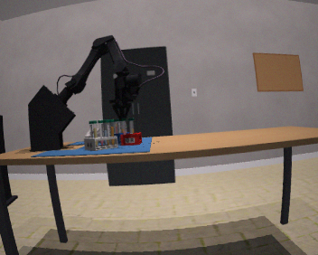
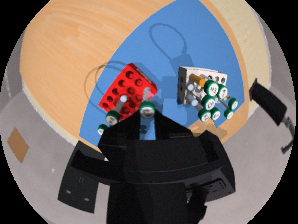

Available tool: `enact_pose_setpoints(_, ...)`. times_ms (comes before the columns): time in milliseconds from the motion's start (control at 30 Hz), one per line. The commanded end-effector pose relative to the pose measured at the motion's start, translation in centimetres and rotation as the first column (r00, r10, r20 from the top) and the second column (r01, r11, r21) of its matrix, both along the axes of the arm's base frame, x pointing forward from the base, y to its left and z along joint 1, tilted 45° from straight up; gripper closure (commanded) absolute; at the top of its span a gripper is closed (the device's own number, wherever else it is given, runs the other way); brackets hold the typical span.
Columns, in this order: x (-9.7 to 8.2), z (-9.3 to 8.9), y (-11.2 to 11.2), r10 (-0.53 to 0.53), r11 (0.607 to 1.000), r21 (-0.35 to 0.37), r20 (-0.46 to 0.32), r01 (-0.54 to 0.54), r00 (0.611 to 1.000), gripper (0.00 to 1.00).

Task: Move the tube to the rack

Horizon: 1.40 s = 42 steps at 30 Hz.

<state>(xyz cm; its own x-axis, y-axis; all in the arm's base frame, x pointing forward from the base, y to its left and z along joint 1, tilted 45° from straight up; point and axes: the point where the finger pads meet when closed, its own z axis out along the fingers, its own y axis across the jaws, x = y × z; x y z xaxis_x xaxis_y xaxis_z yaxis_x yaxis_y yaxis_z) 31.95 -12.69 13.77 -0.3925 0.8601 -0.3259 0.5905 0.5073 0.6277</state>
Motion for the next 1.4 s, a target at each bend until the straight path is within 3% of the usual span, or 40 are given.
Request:
enact_pose_setpoints(0,0.2,-0.2,-0.4,-0.015,1.0,-0.014,0.0,0.015,1.0,1.0)
enact_pose_setpoints(267,-0.1,-1.1,-0.3,-0.018,1.0,-0.002,-0.019,0.018,1.0,1.0)
enact_pose_setpoints(433,0.1,0.1,-0.3,-0.01,1.0,-0.014,0.006,0.01,1.0,1.0)
enact_pose_setpoints(600,0.1,0.1,-0.3,-0.01,1.0,-0.014,0.006,0.01,1.0,1.0)
enact_pose_setpoints(633,0.1,0.1,-0.3,-0.01,1.0,-0.014,0.006,0.01,1.0,0.76)
enact_pose_setpoints(1000,0.1,0.1,-0.3,-0.01,1.0,-0.014,0.006,0.01,1.0,0.76)
enact_pose_setpoints(1033,0.1,0.1,-0.3,-0.01,1.0,-0.014,0.006,0.01,1.0,0.7)
enact_pose_setpoints(1367,0.1,0.1,-0.3,-0.01,1.0,-0.014,0.006,0.01,1.0,0.7)
